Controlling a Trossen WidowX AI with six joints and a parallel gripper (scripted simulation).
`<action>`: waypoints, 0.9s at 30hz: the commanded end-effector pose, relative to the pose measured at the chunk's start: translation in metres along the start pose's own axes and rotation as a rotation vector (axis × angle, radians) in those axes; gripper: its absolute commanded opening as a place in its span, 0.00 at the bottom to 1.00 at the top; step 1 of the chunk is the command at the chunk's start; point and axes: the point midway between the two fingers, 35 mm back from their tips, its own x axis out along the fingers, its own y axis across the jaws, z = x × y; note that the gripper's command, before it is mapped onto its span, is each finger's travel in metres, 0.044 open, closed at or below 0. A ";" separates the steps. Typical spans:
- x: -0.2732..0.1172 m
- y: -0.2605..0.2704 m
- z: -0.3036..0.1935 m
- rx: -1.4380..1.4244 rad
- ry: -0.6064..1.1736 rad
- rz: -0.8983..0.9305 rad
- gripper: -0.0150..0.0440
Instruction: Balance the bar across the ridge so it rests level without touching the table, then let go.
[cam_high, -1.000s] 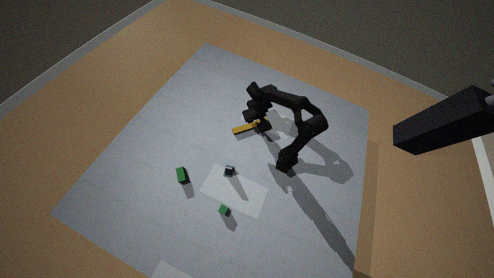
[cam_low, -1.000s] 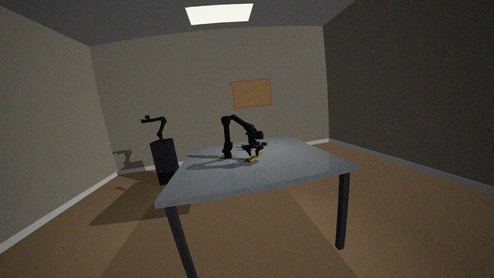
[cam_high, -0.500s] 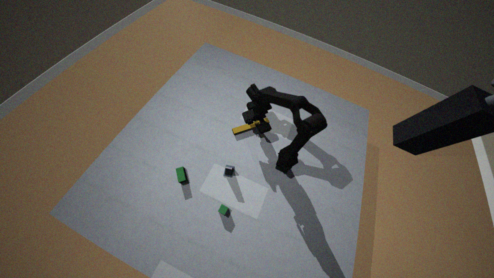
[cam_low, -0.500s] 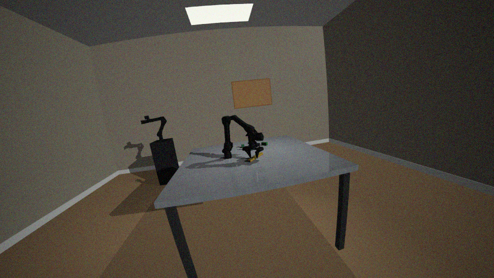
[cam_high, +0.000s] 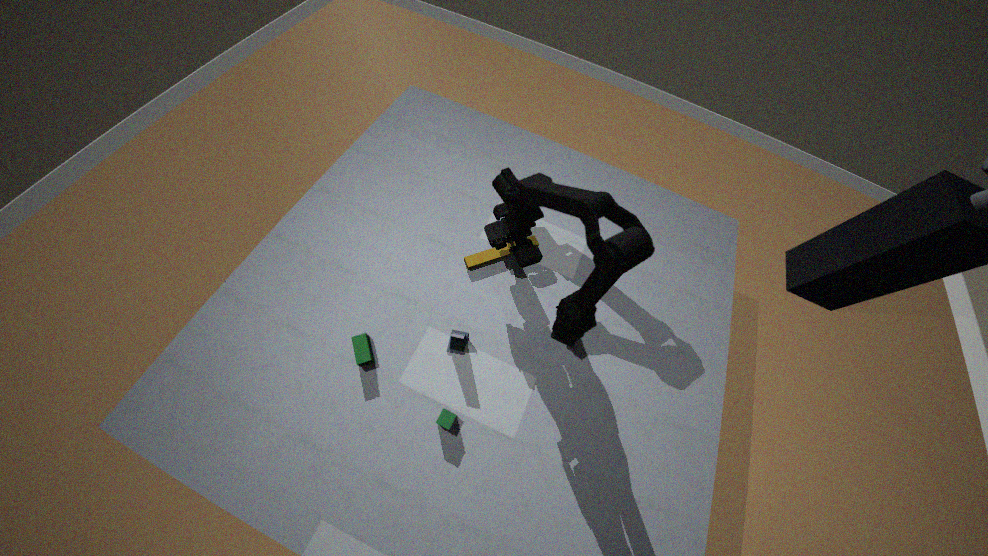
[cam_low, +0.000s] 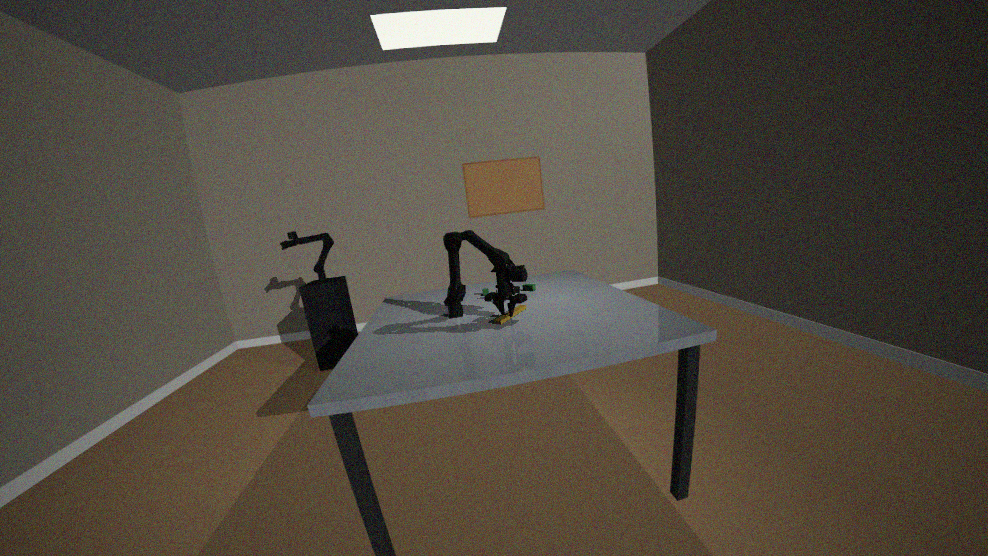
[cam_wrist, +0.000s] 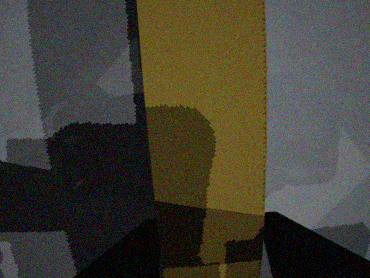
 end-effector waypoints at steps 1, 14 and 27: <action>0.000 0.000 0.000 -0.001 0.000 0.000 0.49; -0.016 -0.003 0.000 -0.001 -0.001 0.000 0.25; -0.049 -0.006 0.001 0.000 -0.002 0.001 0.25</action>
